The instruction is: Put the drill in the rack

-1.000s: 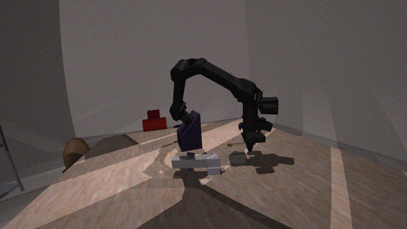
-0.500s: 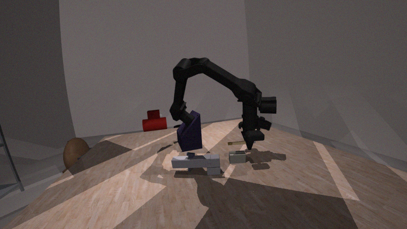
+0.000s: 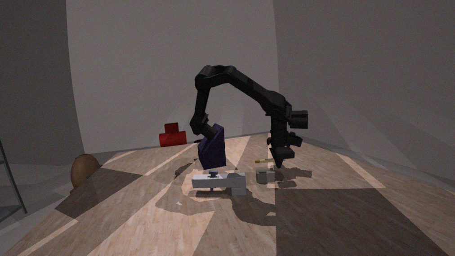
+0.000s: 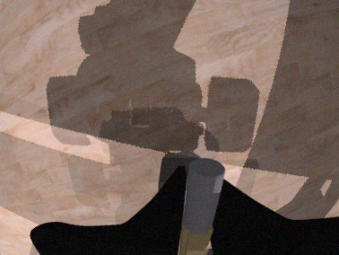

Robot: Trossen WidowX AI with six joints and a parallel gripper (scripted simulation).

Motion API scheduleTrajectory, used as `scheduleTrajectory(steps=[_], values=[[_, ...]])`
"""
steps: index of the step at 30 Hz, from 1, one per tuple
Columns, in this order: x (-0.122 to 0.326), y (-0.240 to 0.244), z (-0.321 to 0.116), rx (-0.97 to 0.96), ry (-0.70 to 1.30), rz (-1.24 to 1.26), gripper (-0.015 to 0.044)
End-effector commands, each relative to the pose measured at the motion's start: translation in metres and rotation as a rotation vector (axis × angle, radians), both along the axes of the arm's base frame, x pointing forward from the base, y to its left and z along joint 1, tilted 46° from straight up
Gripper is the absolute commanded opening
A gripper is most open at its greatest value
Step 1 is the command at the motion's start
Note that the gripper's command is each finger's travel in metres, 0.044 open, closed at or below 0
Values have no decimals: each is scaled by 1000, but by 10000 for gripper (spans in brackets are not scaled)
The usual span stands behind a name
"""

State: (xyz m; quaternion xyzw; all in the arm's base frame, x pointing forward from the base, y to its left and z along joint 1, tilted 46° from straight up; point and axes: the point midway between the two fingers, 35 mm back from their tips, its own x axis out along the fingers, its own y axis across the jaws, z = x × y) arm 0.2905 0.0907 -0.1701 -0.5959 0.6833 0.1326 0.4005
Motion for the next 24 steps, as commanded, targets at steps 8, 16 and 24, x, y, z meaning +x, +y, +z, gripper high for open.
scheduleTrajectory(steps=[8, 16, 24], values=[[-2, -14, -12, -7, 7, 2, 0], [-2, -18, -16, -8, 7, 2, 0], [-1, -24, -22, -8, 7, 2, 0]])
